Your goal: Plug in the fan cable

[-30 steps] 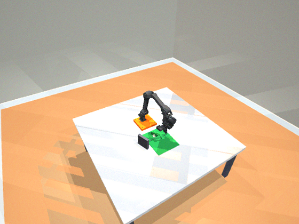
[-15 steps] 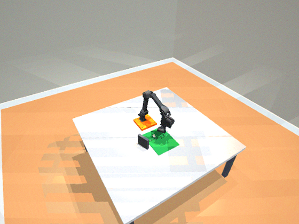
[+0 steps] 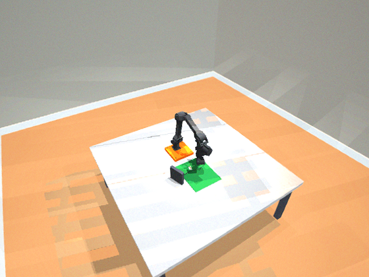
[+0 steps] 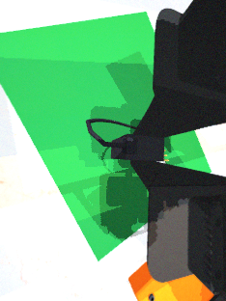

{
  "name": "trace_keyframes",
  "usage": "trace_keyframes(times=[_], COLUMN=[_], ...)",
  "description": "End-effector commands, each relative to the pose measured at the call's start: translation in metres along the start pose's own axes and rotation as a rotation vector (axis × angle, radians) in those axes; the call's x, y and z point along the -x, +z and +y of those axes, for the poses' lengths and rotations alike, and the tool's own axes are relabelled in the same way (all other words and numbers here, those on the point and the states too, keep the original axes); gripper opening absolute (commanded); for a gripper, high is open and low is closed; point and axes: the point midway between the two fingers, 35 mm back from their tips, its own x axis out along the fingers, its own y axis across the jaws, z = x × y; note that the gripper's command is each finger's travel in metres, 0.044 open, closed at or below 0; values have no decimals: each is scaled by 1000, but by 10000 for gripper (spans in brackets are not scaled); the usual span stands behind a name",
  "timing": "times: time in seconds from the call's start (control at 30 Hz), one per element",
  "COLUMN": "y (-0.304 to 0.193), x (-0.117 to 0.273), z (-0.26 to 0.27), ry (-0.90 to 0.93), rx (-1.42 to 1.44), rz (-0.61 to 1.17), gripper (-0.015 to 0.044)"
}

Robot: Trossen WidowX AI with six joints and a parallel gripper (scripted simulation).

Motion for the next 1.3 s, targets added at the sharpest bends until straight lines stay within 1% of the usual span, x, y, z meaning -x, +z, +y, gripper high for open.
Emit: trace_keyframes(times=[0.0, 1.27], y=[-6, -55], x=[-1, -2], z=[1, 1], ry=[5, 6], rx=[145, 1456], rz=[-4, -3], gripper=[0, 0])
